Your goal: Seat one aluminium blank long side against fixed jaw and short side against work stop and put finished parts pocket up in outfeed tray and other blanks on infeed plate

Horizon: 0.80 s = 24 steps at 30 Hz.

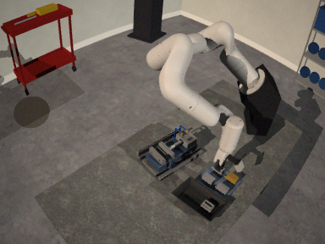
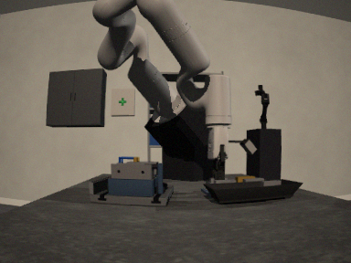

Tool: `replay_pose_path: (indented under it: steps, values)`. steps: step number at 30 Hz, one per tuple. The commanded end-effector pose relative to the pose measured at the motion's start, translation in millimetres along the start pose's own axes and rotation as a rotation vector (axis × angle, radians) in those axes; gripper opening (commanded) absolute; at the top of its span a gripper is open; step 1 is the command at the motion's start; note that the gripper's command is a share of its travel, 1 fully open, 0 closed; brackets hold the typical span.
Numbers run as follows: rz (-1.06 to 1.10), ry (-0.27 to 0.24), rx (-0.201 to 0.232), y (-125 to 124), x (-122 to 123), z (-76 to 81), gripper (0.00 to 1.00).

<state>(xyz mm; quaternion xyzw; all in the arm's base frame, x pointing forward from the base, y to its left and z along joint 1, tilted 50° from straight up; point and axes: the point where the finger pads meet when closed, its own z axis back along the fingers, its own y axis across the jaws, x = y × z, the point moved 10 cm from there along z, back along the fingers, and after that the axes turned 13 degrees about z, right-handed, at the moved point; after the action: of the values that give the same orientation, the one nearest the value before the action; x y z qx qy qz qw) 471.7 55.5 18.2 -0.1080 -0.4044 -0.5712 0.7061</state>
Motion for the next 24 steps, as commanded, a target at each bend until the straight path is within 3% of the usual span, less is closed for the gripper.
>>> replay_pose_path:
  steps: [1, 8, 24]
  values:
    - [0.0, 0.0, 0.001, 1, 0, 2.8, 0.0]
    - [0.0, 0.0, 0.001, 0, 0, 17.0, 0.0]
    - [0.0, 0.0, 0.001, 0, 0, 80.6, 0.0]
